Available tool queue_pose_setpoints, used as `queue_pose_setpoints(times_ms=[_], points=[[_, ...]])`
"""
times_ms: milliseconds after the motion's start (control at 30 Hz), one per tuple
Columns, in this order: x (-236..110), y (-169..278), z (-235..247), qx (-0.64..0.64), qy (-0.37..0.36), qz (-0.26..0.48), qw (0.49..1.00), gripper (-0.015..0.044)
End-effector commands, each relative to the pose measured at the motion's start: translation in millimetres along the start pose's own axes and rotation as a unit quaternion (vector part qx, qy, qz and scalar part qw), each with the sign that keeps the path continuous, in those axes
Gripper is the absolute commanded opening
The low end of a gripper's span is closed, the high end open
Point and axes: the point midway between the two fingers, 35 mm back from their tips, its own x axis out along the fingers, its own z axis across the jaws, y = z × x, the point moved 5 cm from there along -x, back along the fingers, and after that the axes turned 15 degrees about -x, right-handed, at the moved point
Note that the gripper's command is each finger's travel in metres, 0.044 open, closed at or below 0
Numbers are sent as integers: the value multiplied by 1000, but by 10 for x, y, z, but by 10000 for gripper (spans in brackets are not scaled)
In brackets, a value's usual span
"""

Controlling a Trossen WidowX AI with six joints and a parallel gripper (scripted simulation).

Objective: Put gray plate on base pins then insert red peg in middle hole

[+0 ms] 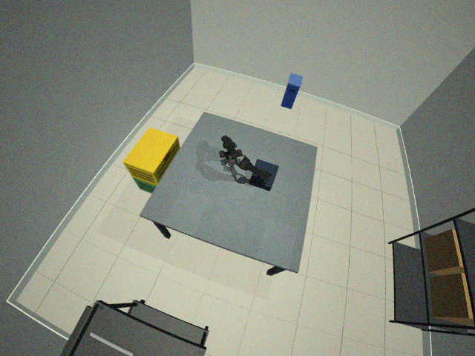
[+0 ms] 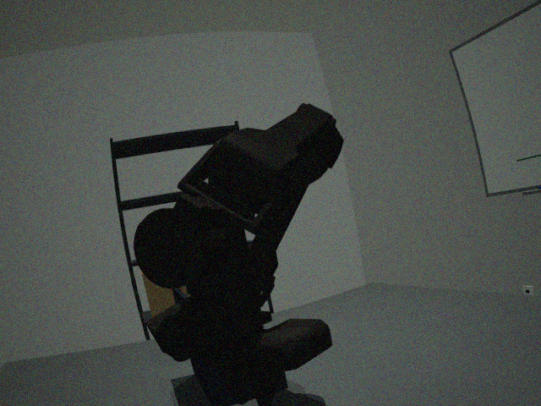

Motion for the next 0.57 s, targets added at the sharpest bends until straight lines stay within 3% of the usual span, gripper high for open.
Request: queue_pose_setpoints(times_ms=[0,533], points=[[-32,1,0,-3,1,-1,1000,150],[-130,18,14,-2,1,-1,1000,150]])
